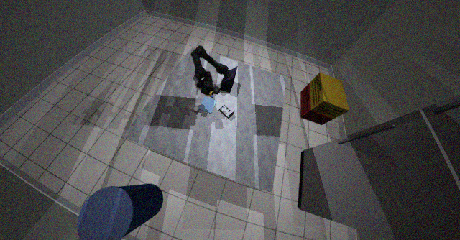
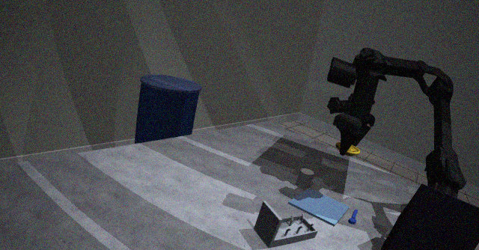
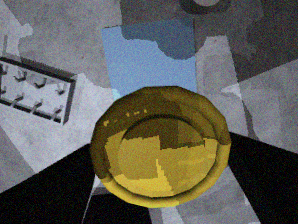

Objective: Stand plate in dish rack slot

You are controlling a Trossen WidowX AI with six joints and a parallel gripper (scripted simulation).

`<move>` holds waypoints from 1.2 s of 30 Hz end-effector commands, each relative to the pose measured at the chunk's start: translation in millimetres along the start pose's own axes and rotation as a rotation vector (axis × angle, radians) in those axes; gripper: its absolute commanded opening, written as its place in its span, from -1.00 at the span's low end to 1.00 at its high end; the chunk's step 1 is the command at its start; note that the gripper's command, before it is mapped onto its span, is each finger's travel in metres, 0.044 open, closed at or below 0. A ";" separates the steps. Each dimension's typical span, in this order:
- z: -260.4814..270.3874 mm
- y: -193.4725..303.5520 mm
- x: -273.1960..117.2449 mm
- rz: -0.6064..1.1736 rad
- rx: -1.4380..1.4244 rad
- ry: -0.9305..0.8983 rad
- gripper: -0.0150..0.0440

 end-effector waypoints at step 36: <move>102.4 2.9 46.4 0.147 0.077 -0.277 -0.49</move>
Point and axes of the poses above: the point midway between the two fingers, 35 mm back from their tips, its own x axis out along the fingers, its own z axis across the jaws, y = z × x, the point moved 5 cm from there along -x, back along the fingers, and after that the axes turned 15 degrees about -x, right-handed, at the moved point
